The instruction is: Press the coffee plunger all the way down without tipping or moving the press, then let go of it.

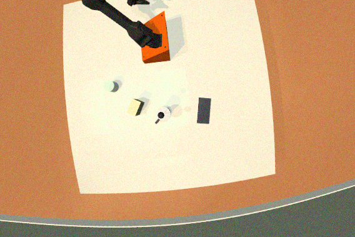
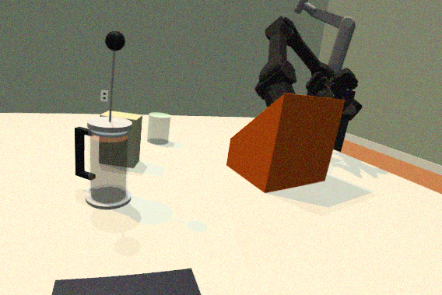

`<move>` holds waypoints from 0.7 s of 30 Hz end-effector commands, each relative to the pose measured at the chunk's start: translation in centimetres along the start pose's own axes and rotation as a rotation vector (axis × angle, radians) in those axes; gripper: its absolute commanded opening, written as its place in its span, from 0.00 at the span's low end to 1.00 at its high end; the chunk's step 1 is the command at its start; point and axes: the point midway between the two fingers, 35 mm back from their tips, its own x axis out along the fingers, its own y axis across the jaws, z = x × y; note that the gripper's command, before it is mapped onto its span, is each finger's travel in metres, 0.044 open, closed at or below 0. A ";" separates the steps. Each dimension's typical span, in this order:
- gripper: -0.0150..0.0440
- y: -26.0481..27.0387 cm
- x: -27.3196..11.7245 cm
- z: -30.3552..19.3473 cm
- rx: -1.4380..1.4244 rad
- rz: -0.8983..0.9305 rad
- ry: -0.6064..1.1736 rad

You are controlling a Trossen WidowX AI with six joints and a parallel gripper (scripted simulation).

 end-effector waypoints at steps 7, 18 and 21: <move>1.00 0.1 -1.4 -1.7 -0.115 0.094 -0.034; 1.00 -1.3 -6.3 -8.9 -0.572 0.428 -0.189; 1.00 -2.4 -7.8 -11.5 -0.736 0.538 -0.251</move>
